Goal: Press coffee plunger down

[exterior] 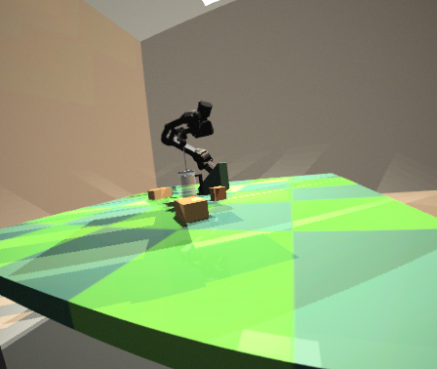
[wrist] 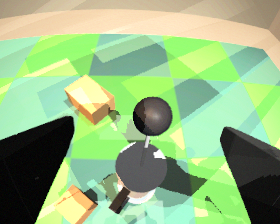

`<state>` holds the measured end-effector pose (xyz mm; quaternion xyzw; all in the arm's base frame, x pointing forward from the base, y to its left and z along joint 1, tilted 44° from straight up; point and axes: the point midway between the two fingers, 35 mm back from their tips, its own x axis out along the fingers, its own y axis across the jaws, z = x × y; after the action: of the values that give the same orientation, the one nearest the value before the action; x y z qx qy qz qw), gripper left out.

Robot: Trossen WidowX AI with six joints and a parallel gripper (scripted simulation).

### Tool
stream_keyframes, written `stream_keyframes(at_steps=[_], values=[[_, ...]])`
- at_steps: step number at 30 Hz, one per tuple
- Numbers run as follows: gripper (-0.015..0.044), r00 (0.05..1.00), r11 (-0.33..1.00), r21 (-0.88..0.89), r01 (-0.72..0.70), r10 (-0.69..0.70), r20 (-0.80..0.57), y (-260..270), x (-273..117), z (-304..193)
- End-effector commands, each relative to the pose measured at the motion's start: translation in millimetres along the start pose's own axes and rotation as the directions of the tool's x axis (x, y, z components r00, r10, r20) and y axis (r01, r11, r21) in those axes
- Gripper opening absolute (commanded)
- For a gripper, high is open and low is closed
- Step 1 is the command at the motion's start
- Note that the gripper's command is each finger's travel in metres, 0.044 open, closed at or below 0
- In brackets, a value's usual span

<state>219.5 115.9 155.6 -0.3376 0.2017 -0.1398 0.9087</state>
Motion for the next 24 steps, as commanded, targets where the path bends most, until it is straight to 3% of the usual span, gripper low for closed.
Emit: stream_keyframes(at_steps=[1,20,24], values=[[0.0440,1.000,1.000,-0.003,-0.005,0.005,-0.007,1,6,-3],[0.0440,1.000,1.000,-0.005,0.004,-0.004,0.009,-4,31,0],[0.0335,1.000,1.000,-0.005,0.004,-0.004,0.009,-4,31,0]])
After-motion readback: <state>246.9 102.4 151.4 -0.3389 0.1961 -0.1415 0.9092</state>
